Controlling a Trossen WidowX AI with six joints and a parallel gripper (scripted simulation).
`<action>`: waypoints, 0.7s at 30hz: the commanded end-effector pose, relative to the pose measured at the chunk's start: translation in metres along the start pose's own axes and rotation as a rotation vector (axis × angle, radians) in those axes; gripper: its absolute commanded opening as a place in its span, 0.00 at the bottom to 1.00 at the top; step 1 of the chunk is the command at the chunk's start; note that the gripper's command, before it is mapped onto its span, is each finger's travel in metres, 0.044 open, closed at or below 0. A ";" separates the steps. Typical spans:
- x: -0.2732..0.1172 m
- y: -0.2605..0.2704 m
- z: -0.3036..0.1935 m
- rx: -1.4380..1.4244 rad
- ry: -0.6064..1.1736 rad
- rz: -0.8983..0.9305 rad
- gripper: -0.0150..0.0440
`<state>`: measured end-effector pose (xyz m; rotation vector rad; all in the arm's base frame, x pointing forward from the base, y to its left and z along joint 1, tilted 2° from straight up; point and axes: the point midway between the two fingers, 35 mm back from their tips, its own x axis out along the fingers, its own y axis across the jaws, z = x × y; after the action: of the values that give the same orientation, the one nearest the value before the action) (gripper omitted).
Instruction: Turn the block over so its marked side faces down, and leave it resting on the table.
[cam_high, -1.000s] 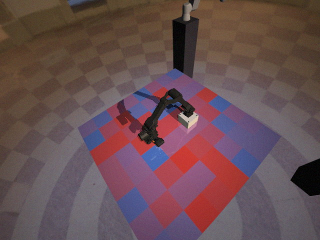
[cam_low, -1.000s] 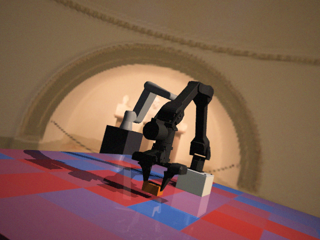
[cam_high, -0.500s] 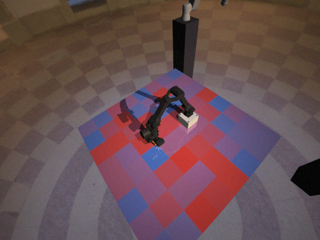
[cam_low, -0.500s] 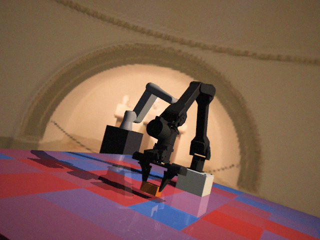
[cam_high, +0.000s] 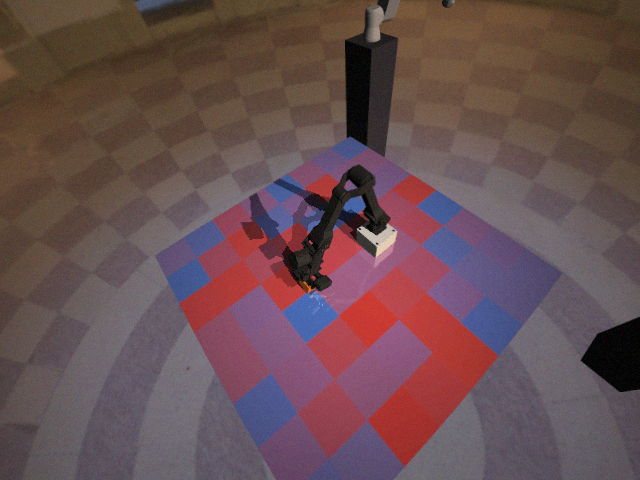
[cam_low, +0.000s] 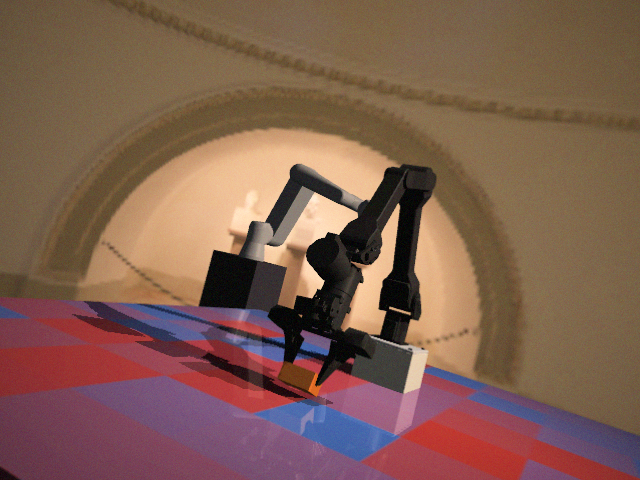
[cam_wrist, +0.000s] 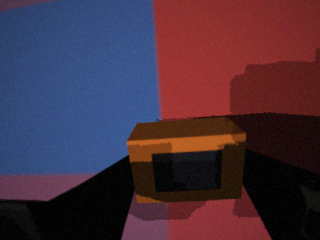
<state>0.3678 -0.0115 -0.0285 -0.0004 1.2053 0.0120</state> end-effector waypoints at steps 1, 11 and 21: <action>-0.005 0.000 0.001 0.003 -0.086 0.003 0.25; -0.010 0.001 -0.003 0.001 -0.188 0.003 0.25; 0.005 0.000 0.000 0.003 -0.265 0.003 0.25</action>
<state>0.3686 -0.0116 -0.0235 -0.0013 0.9696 0.0106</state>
